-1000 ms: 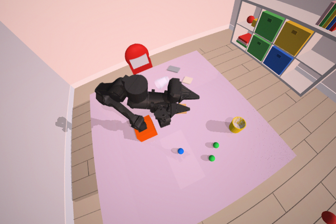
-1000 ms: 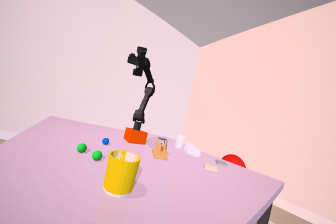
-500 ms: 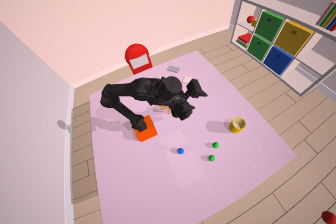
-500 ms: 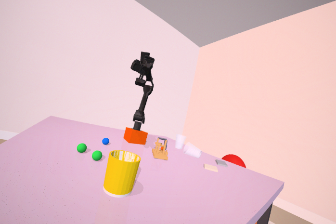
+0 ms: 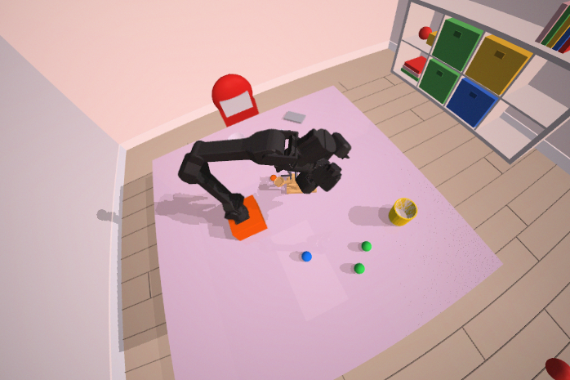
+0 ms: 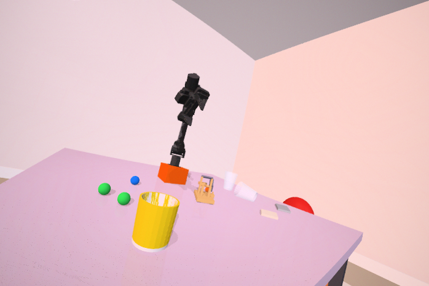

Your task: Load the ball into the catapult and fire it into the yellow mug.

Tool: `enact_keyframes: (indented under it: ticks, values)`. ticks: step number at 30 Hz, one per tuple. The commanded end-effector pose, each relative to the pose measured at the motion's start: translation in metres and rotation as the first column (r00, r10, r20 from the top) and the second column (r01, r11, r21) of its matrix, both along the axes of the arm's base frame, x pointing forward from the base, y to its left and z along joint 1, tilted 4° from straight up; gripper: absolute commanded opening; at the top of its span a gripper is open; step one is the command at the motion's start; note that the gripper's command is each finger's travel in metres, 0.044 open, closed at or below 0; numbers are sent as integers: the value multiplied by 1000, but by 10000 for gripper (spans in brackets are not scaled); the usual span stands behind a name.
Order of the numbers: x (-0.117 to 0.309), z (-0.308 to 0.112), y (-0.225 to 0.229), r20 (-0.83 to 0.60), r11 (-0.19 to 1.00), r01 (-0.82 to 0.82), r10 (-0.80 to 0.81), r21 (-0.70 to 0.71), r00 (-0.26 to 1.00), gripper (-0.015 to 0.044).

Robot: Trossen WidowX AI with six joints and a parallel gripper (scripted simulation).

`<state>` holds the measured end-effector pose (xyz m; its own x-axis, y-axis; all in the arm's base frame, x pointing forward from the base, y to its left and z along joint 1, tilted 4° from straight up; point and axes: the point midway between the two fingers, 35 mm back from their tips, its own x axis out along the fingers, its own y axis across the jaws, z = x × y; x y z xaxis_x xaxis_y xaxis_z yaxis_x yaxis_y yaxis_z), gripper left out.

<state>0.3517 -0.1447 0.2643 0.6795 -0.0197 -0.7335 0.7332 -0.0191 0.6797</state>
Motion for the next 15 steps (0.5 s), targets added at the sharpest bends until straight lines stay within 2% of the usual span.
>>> enact_keyframes:
  ticks: [1, 15]
  values:
    - [5, -13, 10, -40, 999, -50, 50, -7, 998, 440]
    - [16, -82, 67, -264, 944, -329, 310, -32, 913, 440]
